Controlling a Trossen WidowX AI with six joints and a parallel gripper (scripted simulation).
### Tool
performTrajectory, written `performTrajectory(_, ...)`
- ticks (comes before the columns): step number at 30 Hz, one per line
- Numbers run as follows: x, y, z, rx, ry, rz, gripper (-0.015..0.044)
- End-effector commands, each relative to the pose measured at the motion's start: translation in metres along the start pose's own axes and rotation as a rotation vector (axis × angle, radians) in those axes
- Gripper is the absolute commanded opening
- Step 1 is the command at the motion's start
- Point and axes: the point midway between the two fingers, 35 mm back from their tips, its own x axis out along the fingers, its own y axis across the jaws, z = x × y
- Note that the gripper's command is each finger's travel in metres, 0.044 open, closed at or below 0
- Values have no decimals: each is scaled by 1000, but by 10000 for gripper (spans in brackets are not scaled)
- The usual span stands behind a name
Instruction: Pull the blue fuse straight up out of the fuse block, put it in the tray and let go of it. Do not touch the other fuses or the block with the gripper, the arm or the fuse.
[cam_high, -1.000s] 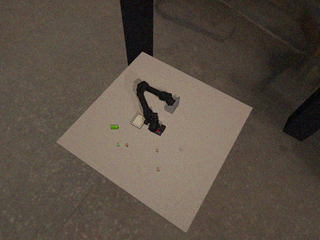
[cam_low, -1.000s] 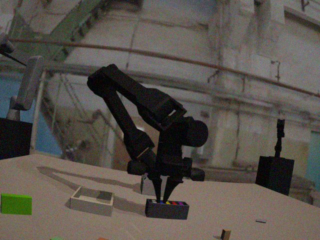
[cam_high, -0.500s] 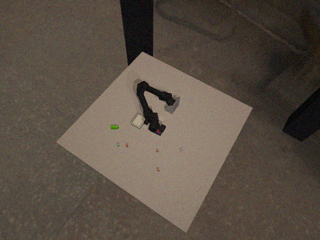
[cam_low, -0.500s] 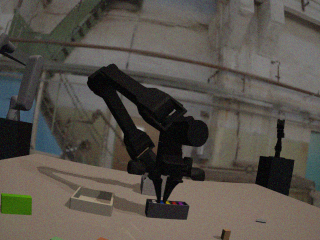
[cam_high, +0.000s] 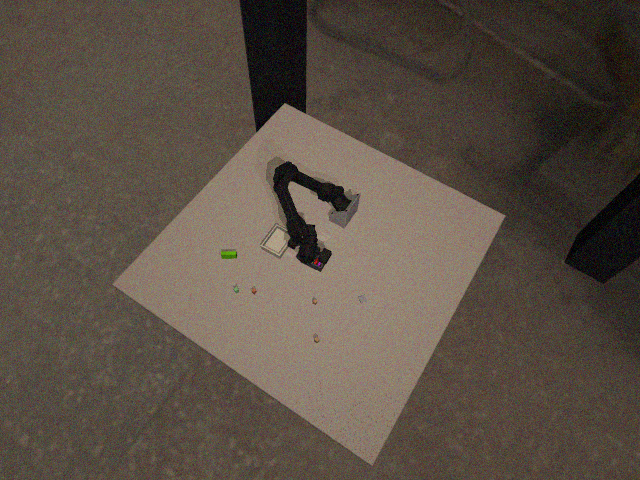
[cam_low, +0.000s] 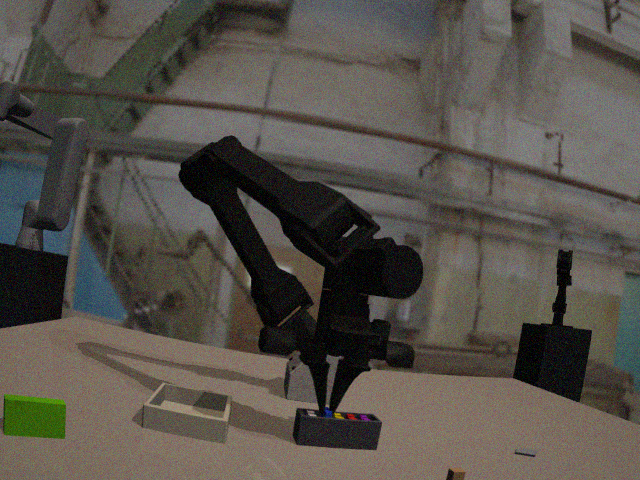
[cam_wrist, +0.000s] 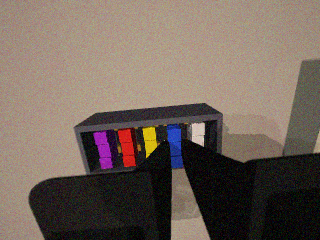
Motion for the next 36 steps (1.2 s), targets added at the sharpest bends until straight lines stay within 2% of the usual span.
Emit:
performTrajectory(1, -2, 0, 0, 4, 1, 4, 0)
performTrajectory(36, -19, 1, 0, 2, 0, 3, 0)
